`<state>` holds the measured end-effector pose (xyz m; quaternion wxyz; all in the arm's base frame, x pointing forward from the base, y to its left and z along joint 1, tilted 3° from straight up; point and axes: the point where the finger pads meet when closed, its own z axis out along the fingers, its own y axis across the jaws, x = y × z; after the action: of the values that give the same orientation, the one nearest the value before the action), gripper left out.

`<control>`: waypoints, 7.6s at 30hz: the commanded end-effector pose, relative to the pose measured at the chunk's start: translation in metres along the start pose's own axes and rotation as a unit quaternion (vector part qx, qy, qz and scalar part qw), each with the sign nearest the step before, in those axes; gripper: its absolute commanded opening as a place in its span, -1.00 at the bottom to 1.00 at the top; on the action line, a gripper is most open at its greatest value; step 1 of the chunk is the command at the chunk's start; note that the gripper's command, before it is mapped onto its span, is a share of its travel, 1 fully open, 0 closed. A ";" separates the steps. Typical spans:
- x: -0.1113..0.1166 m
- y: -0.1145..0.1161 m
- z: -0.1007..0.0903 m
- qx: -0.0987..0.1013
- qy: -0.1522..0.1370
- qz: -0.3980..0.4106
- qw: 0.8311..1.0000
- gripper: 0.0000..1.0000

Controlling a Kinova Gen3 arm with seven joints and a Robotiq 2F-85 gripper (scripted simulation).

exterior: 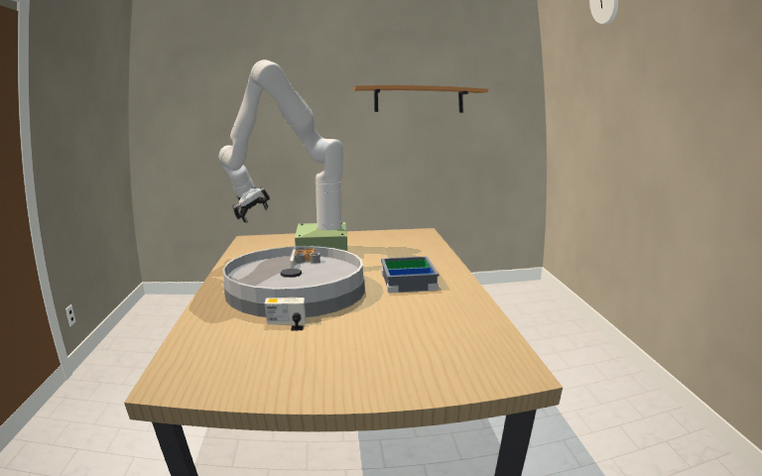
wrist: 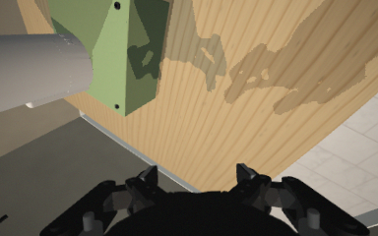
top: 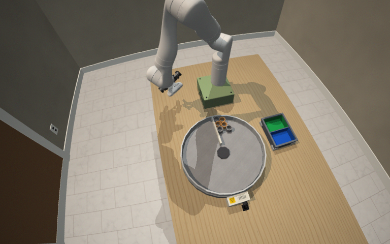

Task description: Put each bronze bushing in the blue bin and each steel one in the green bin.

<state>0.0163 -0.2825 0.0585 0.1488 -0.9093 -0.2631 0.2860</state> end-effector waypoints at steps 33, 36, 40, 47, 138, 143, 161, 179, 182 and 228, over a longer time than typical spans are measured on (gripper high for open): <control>0.000 0.000 0.000 0.000 0.000 0.000 1.000 1.00; 0.000 0.000 0.000 0.000 0.000 0.000 1.000 1.00; 0.000 0.000 0.000 0.000 0.000 0.000 1.000 1.00; 0.000 0.000 0.000 0.000 0.000 0.000 1.000 1.00; 0.124 -0.092 -0.139 0.000 0.000 0.000 1.000 1.00; 0.131 -0.097 -0.147 0.000 0.000 0.000 1.000 1.00; 0.196 -0.146 -0.220 0.000 0.000 0.000 1.000 1.00; 0.261 -0.194 -0.293 0.000 0.000 0.000 1.000 1.00; 0.274 -0.204 -0.307 0.000 0.000 0.000 1.000 1.00; 0.359 -0.269 -0.402 -0.120 0.129 -0.011 0.984 1.00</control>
<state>0.4044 0.0911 0.3234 0.0764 -0.9456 -0.2831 0.1408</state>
